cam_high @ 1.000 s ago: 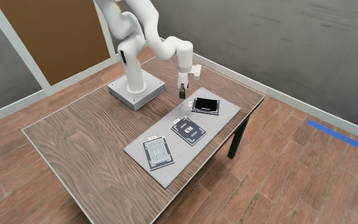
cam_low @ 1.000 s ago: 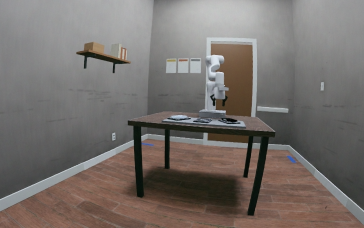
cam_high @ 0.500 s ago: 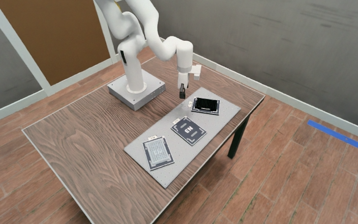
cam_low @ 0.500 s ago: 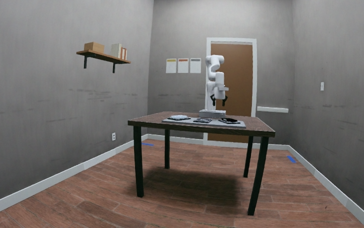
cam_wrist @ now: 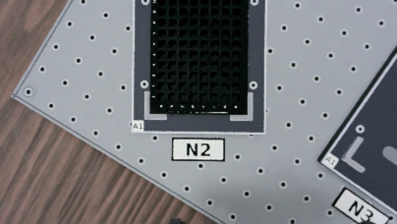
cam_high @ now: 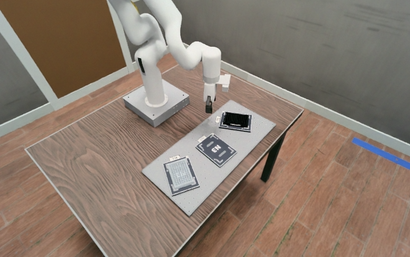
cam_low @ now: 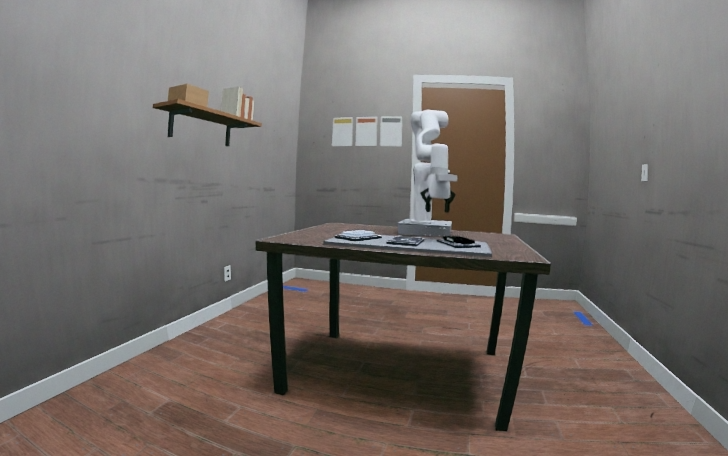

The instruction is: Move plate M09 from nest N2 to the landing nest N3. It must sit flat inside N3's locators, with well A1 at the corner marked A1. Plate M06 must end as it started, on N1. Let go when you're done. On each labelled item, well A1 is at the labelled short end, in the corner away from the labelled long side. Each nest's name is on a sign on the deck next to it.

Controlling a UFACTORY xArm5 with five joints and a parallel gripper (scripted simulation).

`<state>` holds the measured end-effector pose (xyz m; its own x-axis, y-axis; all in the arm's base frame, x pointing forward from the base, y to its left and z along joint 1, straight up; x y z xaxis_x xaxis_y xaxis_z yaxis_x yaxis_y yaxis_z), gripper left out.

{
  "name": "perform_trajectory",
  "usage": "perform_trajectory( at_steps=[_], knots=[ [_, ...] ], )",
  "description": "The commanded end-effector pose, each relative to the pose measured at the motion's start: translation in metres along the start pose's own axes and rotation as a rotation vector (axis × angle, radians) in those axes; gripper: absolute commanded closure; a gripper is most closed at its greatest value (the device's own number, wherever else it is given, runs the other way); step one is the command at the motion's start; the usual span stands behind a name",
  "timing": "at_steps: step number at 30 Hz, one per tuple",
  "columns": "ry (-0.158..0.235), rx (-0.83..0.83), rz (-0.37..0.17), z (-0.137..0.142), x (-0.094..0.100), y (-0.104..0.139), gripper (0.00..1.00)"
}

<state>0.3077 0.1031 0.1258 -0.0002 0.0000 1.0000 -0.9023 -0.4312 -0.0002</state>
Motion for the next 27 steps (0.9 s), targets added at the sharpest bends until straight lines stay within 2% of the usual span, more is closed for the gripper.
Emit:
perform_trajectory(
  at_steps=[1,7,9,24,27],
  knots=[
    [0.002,0.0,0.003,-0.004,0.001,-0.01,0.0],
    [0.002,0.0,0.004,-0.015,0.001,-0.038,0.0],
    [0.002,0.0,0.004,-0.015,0.001,-0.038,0.0],
    [0.001,0.0,0.004,-0.044,0.001,-0.108,0.0],
    [0.001,0.0,0.004,-0.046,0.001,-0.112,0.0]
  ],
)
Point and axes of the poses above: the point where the finger pads meet when closed, its own x axis back along the fingers, its own z axis across the jaws, y = z × x, the point moved 4 cm from there along x, back along the fingers, and after that the axes turned 6 degrees about -x, right-handed, at the moved point
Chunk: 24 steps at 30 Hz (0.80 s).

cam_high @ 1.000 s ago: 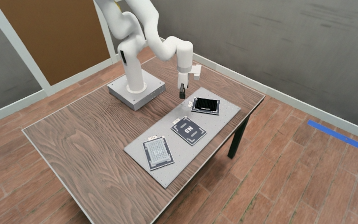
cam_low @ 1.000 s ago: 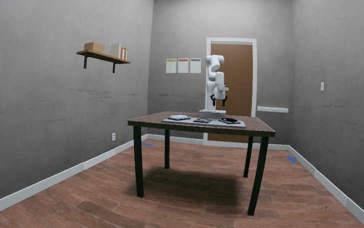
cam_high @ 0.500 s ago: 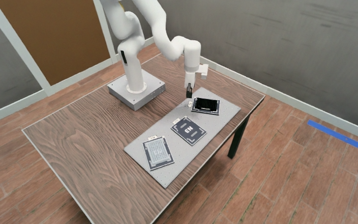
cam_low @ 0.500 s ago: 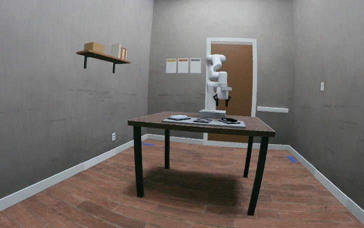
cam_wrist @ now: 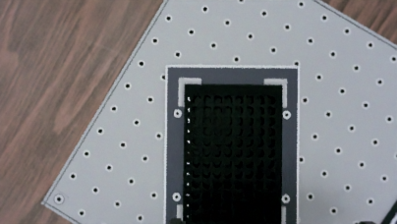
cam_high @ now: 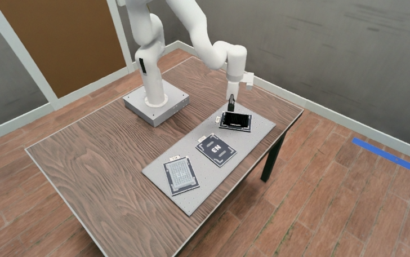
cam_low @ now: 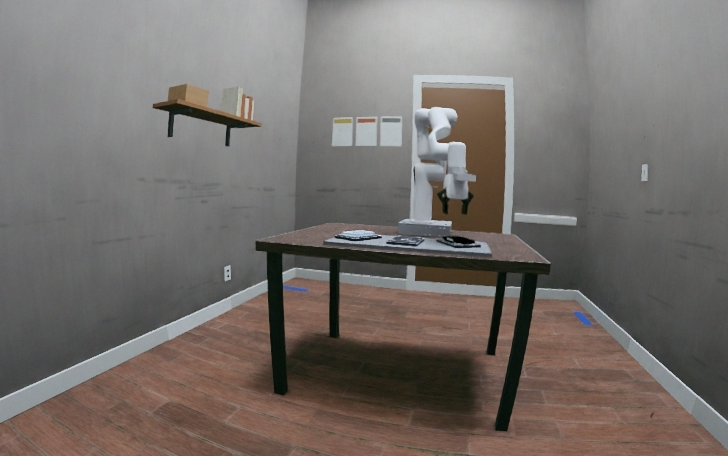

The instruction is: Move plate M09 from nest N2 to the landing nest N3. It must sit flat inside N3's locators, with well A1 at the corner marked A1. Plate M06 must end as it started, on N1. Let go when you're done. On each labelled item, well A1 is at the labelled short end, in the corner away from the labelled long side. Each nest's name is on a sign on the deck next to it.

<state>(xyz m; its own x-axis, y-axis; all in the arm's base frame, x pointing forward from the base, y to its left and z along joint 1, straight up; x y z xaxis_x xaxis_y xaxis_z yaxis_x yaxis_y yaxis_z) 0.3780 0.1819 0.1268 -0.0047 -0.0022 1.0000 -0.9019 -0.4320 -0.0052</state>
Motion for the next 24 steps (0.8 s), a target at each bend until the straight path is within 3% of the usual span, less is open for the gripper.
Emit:
perform_trajectory(
  at_steps=[1,4,24],
  knots=[
    [0.001,-0.001,-0.001,-0.007,0.0,-0.02,0.0],
    [0.001,-0.001,-0.001,-0.011,0.0,-0.03,0.0],
    [0.001,-0.001,-0.001,-0.011,-0.003,-0.03,0.0]
  ],
)
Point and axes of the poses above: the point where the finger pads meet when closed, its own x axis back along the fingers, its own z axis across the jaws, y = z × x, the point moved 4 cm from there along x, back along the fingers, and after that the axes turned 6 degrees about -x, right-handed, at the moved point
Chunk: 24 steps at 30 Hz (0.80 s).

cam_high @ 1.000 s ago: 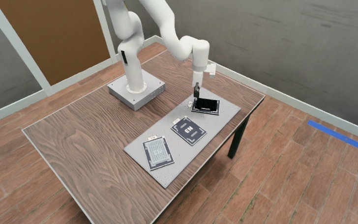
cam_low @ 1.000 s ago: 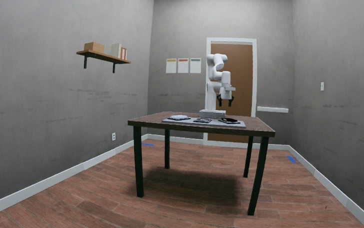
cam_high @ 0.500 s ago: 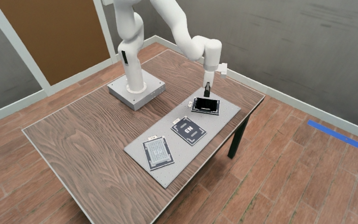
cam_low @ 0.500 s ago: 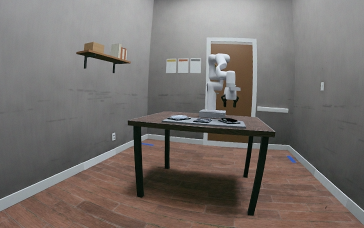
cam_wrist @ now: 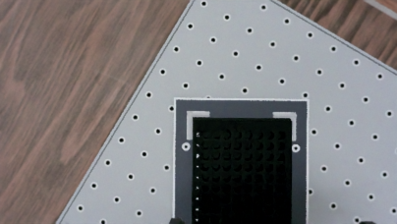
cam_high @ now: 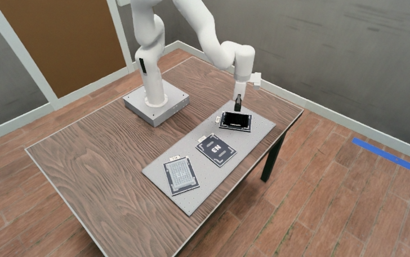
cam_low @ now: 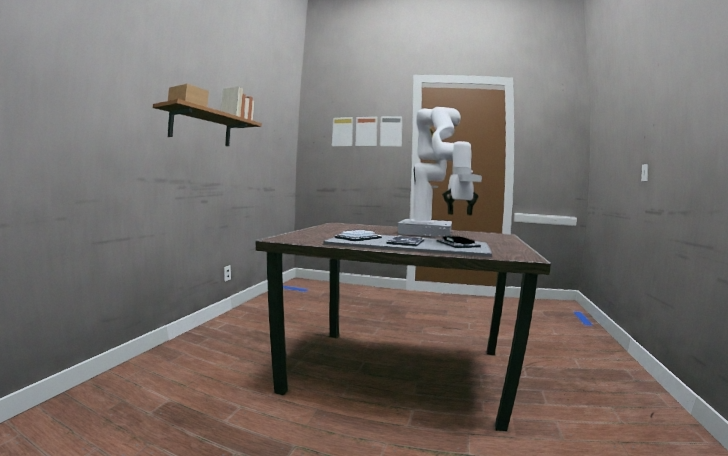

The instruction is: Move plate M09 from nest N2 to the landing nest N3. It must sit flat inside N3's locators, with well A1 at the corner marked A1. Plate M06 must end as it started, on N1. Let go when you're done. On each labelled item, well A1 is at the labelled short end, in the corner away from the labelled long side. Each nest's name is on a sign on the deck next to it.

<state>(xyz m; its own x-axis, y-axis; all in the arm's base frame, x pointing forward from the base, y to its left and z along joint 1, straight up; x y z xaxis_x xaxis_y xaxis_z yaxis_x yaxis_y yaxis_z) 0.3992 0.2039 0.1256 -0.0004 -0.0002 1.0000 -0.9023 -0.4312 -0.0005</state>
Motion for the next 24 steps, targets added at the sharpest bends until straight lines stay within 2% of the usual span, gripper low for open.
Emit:
perform_trajectory(
  at_steps=[1,24],
  knots=[
    [0.001,0.0,0.004,0.0,-0.003,-0.001,0.0],
    [0.001,0.0,0.004,0.0,-0.038,-0.001,0.0]
  ],
)
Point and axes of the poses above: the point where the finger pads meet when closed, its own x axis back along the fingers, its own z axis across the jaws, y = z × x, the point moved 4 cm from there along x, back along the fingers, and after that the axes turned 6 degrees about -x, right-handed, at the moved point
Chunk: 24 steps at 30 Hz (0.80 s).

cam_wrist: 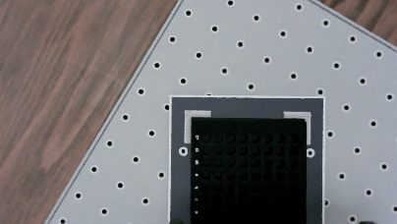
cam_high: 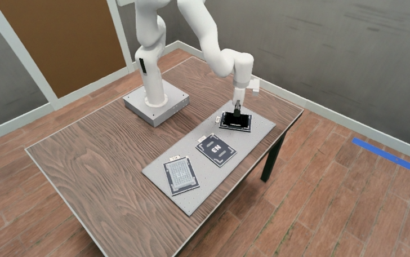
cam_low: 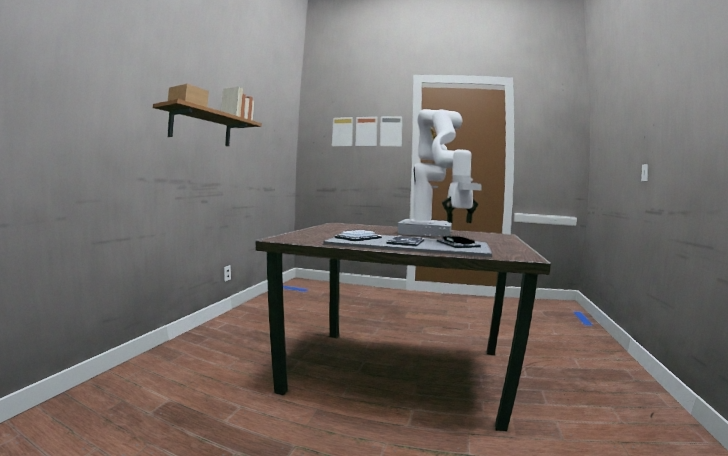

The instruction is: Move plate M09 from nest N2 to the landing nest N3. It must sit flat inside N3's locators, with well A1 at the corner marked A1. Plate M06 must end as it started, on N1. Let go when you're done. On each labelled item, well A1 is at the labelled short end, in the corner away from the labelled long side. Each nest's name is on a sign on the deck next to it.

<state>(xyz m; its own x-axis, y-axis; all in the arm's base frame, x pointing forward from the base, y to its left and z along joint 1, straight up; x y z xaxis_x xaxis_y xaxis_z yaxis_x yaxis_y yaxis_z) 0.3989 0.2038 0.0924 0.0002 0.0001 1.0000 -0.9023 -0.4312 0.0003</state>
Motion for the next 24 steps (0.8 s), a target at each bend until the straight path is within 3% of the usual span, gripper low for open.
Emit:
perform_trajectory(
  at_steps=[1,24],
  knots=[
    [0.001,0.0,0.004,0.0,-0.005,-0.002,0.0],
    [0.001,0.0,0.004,0.0,-0.039,-0.002,0.0]
  ],
)
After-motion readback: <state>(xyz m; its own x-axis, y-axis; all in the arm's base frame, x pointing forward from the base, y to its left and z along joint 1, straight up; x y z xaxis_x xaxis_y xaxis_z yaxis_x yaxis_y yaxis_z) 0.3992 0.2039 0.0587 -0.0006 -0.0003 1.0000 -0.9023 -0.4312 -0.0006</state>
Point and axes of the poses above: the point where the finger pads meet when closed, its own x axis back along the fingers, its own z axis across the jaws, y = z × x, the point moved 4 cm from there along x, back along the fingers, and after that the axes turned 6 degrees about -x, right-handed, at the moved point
